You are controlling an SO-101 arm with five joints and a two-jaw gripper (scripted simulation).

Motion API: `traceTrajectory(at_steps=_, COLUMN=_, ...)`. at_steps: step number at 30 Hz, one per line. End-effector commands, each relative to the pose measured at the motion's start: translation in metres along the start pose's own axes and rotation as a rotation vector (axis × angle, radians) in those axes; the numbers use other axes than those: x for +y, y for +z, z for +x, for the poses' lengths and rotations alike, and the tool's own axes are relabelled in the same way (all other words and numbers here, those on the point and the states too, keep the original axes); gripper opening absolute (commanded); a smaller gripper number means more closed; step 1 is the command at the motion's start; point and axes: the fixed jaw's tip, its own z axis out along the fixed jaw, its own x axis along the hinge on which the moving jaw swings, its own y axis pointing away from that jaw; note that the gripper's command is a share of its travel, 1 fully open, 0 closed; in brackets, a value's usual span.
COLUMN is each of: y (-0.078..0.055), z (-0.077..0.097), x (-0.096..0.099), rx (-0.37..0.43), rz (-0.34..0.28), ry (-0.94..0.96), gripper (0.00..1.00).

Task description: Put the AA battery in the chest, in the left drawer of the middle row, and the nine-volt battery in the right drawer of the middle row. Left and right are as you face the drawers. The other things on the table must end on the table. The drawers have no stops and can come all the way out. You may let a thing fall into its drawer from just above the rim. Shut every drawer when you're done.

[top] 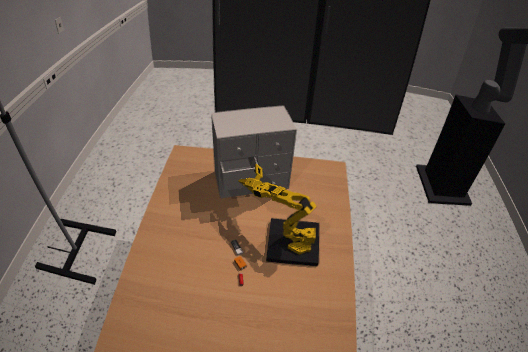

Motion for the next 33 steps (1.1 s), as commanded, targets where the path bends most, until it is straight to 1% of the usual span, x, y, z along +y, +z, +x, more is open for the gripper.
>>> traceTrajectory(at_steps=1, y=-0.001, z=0.003, x=-0.001, rx=0.011, rz=0.004, ry=0.001, gripper=0.19)
traceTrajectory(at_steps=7, y=-0.001, z=0.003, x=-0.001, rx=0.011, rz=0.004, ry=0.001, gripper=0.21)
traceTrajectory(at_steps=22, y=-0.029, z=0.025, x=0.004, rx=0.076, rz=-0.042, ry=-0.032, gripper=0.21)
traceTrajectory(at_steps=24, y=-0.029, z=0.025, x=0.004, rx=0.076, rz=-0.042, ry=-0.032, gripper=0.21)
traceTrajectory(at_steps=30, y=-0.039, z=0.034, x=0.003, rx=0.102, rz=-0.060, ry=-0.045, gripper=0.21)
traceTrajectory(at_steps=33, y=-0.040, z=0.035, x=0.003, rx=0.104, rz=-0.062, ry=-0.047, gripper=0.21)
